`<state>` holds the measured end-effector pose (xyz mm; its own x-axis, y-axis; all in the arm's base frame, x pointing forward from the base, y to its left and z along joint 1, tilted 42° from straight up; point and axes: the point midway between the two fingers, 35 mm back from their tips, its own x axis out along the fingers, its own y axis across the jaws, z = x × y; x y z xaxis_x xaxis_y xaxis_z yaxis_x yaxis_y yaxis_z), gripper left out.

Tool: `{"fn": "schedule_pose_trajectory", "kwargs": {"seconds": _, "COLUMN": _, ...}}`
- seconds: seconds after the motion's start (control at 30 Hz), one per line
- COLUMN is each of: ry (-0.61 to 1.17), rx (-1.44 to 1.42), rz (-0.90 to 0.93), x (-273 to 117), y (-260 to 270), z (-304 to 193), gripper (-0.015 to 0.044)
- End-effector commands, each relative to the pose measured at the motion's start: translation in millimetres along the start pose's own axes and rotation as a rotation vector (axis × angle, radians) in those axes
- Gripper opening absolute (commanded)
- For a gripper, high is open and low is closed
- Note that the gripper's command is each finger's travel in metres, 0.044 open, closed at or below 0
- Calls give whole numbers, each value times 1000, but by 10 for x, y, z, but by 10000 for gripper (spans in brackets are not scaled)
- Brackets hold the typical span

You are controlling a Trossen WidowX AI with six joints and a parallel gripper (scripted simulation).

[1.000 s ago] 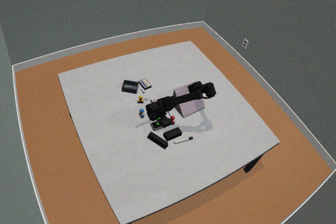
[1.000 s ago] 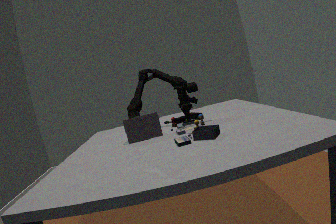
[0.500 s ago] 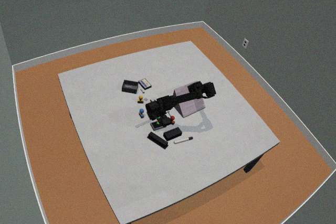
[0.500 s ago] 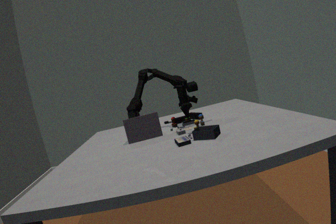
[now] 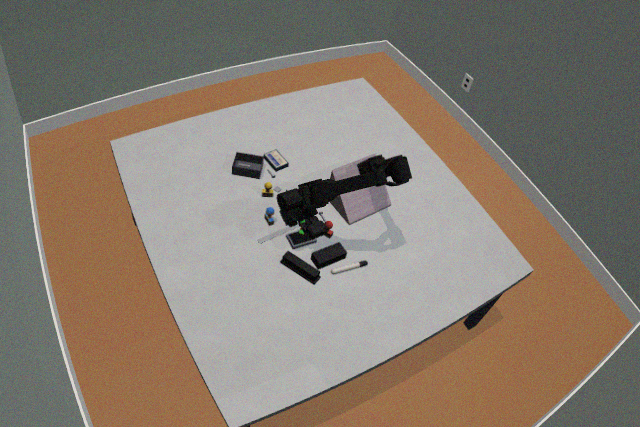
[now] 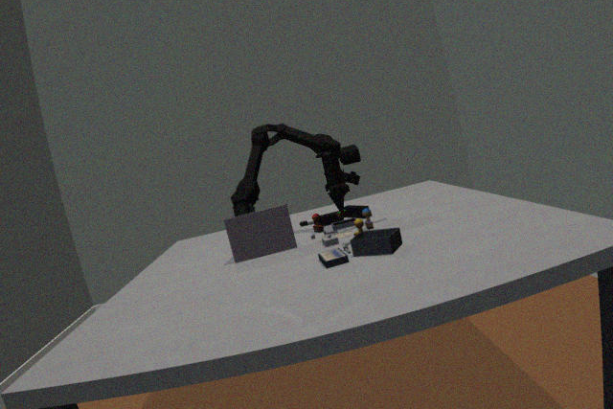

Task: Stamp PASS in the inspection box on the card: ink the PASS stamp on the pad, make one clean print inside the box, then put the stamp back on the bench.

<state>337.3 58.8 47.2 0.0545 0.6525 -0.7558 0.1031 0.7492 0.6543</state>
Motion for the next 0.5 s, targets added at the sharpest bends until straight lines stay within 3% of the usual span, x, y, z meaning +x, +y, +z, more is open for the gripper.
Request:
{"fn": "schedule_pose_trajectory", "kwargs": {"seconds": 0.0, "ry": -11, "rx": -12, "rz": 2, "x": -92, "y": 20, "z": 18, "gripper": 0}}
{"fn": "schedule_pose_trajectory", "kwargs": {"seconds": 0.47, "ry": -10, "rx": -12, "rz": 2, "x": -318, "y": 16, "z": 11, "gripper": 0}}
